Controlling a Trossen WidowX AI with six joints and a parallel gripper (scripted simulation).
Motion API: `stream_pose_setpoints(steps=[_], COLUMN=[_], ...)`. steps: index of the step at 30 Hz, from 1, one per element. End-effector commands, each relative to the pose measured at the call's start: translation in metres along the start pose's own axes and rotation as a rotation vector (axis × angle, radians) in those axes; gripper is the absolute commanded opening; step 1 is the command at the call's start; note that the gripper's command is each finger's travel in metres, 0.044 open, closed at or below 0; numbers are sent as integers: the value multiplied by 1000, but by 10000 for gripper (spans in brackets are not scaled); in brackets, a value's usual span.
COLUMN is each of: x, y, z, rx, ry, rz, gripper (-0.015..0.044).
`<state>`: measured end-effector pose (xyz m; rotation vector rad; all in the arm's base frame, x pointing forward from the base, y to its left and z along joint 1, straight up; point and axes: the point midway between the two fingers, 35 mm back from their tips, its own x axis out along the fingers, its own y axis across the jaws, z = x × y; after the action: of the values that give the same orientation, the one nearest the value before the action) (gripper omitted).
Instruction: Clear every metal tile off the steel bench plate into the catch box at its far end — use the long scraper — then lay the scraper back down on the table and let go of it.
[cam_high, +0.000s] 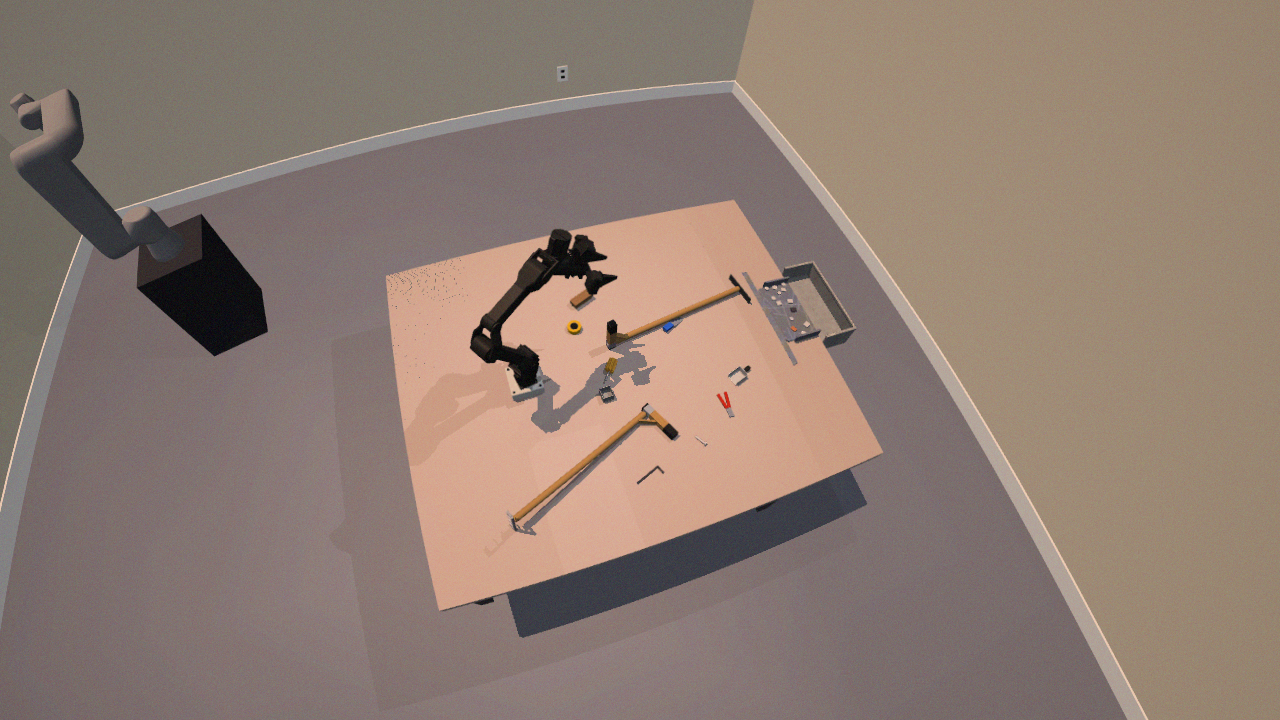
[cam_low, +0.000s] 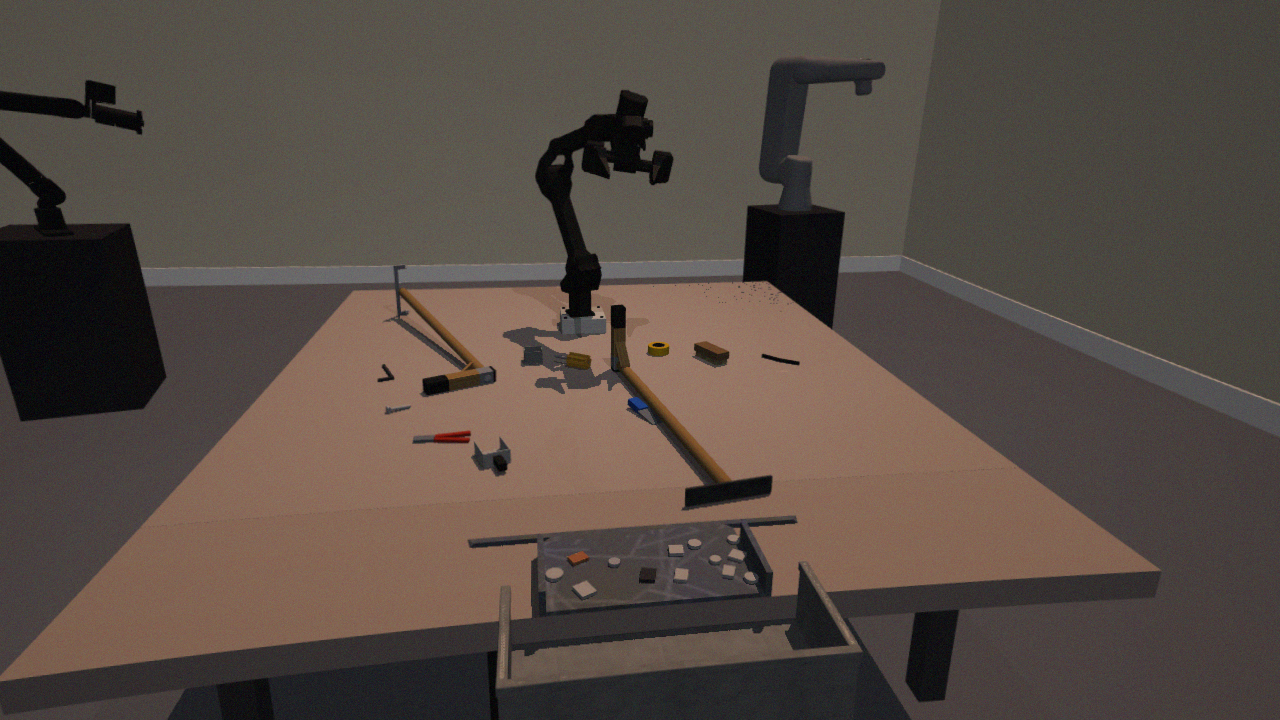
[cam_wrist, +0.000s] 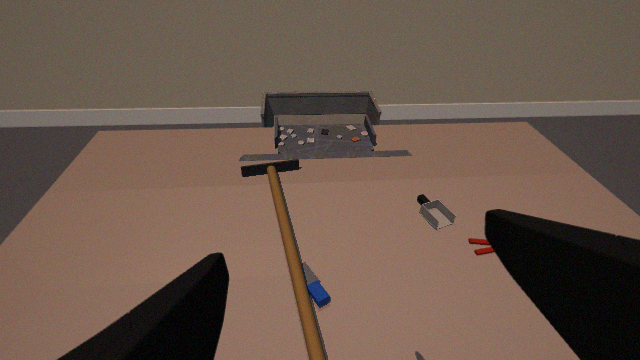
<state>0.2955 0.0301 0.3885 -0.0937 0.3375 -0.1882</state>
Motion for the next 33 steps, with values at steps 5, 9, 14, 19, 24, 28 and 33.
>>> stream_pose_setpoints(steps=[5, 9, 14, 19, 24, 28, 33], x=[-18, -27, -38, -48, -53, -53, -53], y=[-11, -16, -23, -30, -34, -34, -34], z=[-5, -7, -11, -16, -18, -18, -18], rx=[47, 71, 102, 135, 152, 152, 152], ry=[-55, -85, -120, -156, -173, -173, -173], rz=[-19, -26, -33, -41, -44, -44, -44], gripper=[440, 440, 440, 440, 440, 440, 440])
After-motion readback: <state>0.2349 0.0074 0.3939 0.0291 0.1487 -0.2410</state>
